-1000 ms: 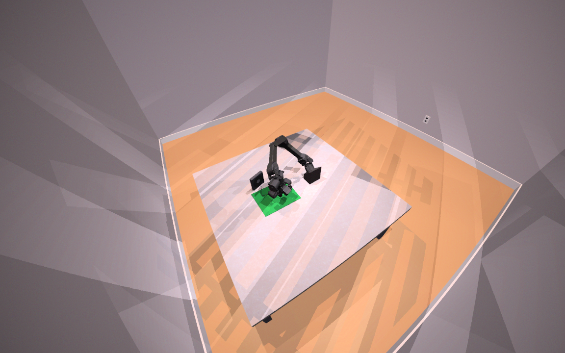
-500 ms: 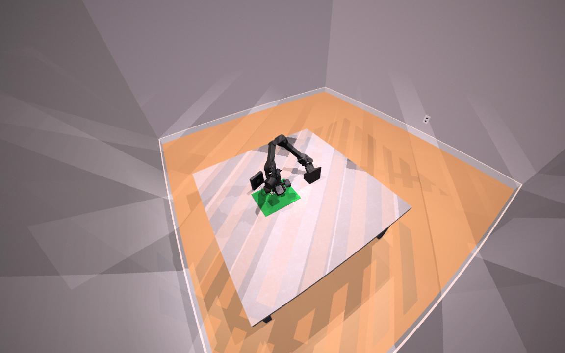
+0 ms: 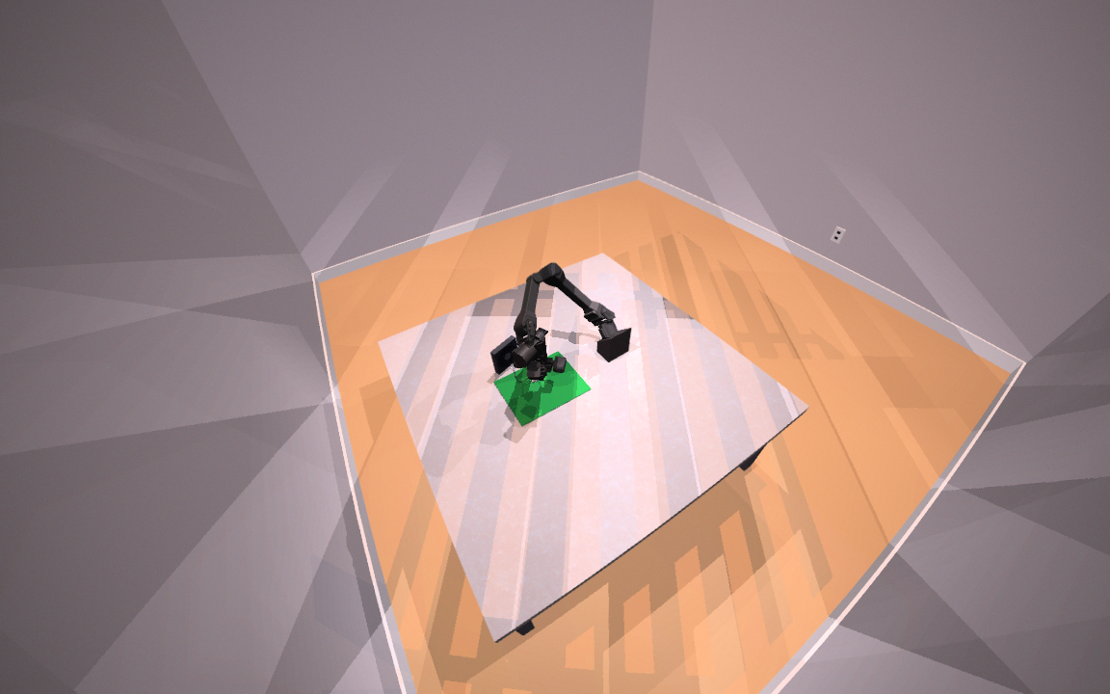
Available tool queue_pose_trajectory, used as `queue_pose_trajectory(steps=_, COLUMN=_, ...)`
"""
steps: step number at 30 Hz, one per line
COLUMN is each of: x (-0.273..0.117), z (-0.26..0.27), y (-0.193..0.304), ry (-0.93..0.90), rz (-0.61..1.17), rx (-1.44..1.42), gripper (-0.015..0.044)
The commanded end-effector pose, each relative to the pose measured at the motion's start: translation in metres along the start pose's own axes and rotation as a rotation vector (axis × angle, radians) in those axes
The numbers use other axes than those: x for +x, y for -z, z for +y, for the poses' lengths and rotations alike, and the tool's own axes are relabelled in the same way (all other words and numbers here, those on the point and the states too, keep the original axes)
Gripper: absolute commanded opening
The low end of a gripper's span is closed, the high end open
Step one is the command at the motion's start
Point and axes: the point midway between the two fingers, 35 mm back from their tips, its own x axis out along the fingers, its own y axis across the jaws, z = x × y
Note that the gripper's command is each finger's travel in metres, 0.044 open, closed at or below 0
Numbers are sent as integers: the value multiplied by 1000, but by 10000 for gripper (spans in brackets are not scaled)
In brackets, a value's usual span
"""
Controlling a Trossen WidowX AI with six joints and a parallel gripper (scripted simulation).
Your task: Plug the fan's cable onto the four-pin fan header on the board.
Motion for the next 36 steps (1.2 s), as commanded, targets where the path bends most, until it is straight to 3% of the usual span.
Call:
queue_pose_trajectory(steps=1, x=1, z=-6, y=6, ry=3, rz=6, rx=138, gripper=0)
queue_pose_trajectory(steps=24, x=2, z=-37, y=33, ry=12, rz=8, rx=932, gripper=0)
queue_pose_trajectory(steps=36, x=1, z=-42, y=32, ry=12, rz=8, rx=961, gripper=0)
